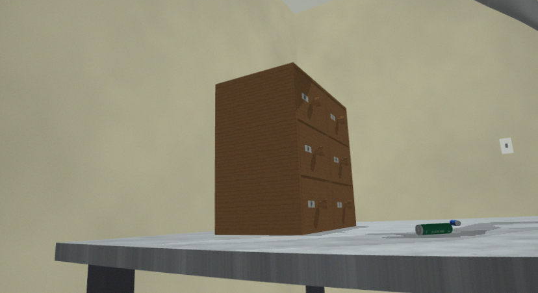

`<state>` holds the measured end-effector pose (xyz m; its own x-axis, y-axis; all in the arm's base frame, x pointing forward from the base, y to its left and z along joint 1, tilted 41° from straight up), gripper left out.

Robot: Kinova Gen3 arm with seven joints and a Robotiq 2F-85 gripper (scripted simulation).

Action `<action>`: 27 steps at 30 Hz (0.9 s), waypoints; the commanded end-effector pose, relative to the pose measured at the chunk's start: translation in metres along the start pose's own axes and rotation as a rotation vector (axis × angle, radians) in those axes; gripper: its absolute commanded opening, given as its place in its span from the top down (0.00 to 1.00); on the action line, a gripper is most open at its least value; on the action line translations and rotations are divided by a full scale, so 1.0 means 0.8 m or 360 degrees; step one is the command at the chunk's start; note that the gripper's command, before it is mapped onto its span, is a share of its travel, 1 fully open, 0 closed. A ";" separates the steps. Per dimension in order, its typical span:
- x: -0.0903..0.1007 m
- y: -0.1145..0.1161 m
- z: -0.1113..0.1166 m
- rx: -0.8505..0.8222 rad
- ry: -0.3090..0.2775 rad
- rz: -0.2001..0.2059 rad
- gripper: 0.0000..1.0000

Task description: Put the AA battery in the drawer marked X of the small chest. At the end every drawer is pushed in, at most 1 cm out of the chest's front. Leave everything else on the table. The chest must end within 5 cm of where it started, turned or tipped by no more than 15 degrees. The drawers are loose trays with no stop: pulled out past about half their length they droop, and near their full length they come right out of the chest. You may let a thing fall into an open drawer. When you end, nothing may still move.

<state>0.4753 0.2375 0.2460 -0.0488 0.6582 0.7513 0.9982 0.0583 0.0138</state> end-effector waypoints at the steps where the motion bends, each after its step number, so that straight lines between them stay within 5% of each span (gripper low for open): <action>1: 0.001 0.000 0.000 0.0000 0.0002 -0.0003 0.00; 27: -0.002 -0.002 -0.002 -0.0027 0.0002 -0.0002 0.00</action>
<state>0.4746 0.2364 0.2450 -0.0488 0.6576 0.7518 0.9986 0.0488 0.0222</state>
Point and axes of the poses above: the point where the finger pads meet when closed, its own x axis back along the fingers, its own y axis across the jaws, z = x × y, the point moved 3 cm from there along x, back along the fingers, and after that the axes turned 14 degrees about x, right-handed, at the moved point
